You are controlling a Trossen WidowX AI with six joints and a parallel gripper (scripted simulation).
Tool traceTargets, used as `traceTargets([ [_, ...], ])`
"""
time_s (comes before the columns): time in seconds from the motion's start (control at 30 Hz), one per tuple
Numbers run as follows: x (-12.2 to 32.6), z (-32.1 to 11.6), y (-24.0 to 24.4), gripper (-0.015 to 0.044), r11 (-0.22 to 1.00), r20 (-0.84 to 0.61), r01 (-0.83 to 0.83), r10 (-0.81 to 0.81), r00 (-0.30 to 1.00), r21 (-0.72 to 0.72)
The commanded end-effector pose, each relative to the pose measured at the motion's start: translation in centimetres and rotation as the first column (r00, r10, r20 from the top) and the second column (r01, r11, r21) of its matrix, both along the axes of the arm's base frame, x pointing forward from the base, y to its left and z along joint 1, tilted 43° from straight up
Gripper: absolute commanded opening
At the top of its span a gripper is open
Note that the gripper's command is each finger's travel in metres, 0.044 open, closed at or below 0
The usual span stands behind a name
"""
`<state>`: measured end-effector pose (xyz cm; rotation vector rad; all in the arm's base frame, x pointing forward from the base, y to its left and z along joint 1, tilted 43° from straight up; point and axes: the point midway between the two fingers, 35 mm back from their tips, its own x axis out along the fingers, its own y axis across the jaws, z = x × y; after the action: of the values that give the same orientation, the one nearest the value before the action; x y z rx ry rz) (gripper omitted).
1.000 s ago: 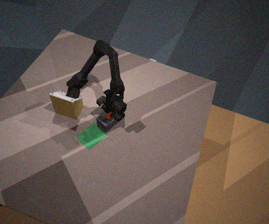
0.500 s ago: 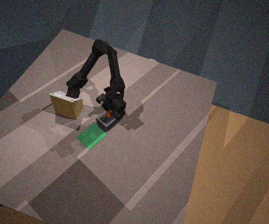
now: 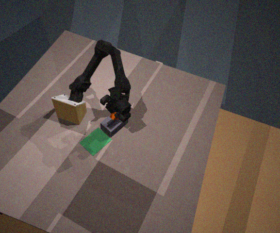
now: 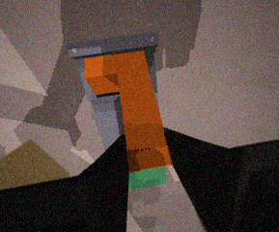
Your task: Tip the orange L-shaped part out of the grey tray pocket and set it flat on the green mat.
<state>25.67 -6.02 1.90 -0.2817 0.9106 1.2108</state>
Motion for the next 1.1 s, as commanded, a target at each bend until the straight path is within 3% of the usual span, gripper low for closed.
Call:
traceTargets([
  [0.0, 0.1, 0.7, -0.6, 0.0000, 1.000, 0.010, -0.002, 0.002, 1.000, -0.009],
  [0.5, -0.1, 1.5, -1.5, 0.0000, 1.000, 0.009, -0.002, 0.002, 1.000, -0.010],
  [1.07, -4.0, -3.7, -6.2, 0.0000, 1.000, 0.008, -0.002, 0.002, 1.000, -0.015],
])
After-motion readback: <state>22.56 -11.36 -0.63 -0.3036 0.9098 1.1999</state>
